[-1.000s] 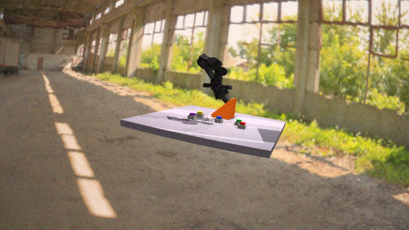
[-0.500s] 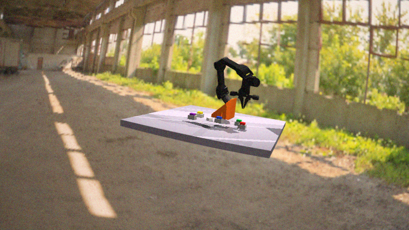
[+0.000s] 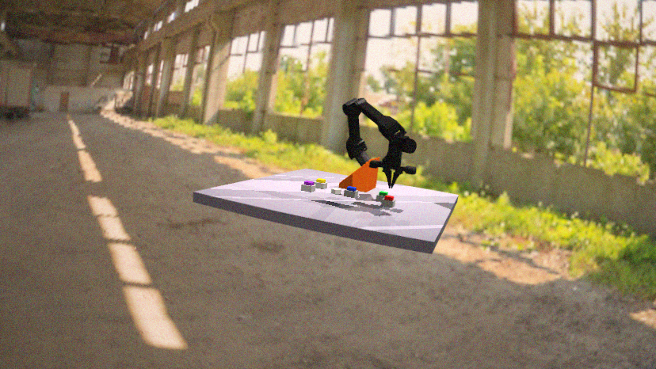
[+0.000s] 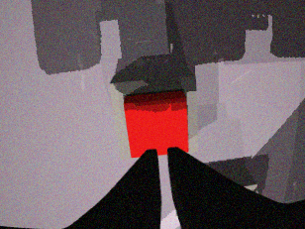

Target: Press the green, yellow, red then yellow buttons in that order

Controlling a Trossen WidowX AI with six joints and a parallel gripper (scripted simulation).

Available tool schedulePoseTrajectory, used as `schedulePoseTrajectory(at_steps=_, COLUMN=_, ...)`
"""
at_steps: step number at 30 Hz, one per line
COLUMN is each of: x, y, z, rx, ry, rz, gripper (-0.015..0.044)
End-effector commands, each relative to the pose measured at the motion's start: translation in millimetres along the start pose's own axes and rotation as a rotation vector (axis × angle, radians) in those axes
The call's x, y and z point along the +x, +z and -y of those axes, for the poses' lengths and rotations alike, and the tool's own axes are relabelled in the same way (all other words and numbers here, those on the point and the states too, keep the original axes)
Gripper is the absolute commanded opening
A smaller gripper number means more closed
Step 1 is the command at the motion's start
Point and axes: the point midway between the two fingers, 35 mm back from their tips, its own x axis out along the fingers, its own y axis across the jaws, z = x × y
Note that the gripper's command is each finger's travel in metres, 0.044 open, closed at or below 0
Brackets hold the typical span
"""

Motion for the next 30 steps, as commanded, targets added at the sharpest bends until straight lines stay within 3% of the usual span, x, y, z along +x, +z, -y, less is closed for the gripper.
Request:
schedulePoseTrajectory(at_steps=1, x=8.7, y=-2.9, z=-0.4, rx=-0.015, ry=-0.007, rz=0.007, gripper=0.002)
schedulePoseTrajectory(at_steps=30, x=43.9, y=-2.6, z=0.4, rx=-0.014, ry=-0.009, rz=0.007, gripper=0.002)
